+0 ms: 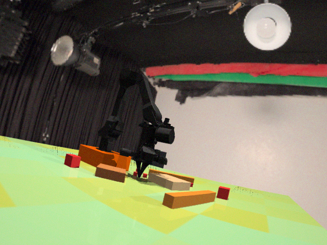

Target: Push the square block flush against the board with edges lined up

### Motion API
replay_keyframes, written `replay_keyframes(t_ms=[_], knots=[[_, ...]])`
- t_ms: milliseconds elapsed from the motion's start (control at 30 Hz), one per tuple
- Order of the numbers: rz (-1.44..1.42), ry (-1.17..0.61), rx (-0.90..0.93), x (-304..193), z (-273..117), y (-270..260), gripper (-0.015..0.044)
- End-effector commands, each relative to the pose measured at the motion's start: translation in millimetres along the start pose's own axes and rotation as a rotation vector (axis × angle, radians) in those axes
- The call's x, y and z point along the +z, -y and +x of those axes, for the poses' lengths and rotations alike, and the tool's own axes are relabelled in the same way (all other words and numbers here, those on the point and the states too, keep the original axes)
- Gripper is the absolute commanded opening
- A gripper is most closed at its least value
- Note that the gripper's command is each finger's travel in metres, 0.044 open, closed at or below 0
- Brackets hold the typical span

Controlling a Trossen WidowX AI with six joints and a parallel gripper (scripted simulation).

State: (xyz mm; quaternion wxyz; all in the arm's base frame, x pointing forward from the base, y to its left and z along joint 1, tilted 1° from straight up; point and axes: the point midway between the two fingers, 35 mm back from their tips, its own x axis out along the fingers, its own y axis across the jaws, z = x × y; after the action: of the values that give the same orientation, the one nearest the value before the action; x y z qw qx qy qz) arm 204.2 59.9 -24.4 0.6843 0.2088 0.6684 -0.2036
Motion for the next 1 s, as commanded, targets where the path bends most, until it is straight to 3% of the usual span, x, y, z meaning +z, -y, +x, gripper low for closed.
replay_keyframes(t_ms=[0,133,333,967], knots=[[0.0,0.002,0.002,0.4,-19.2,-1.3,0.0],[-0.003,0.004,0.004,-1.2,-55.2,0.7,0.0],[-0.027,0.013,0.015,1.9,-53.5,-4.0,0.0],[-0.678,0.021,0.01,28.2,-68.7,-70.1,0.0]])
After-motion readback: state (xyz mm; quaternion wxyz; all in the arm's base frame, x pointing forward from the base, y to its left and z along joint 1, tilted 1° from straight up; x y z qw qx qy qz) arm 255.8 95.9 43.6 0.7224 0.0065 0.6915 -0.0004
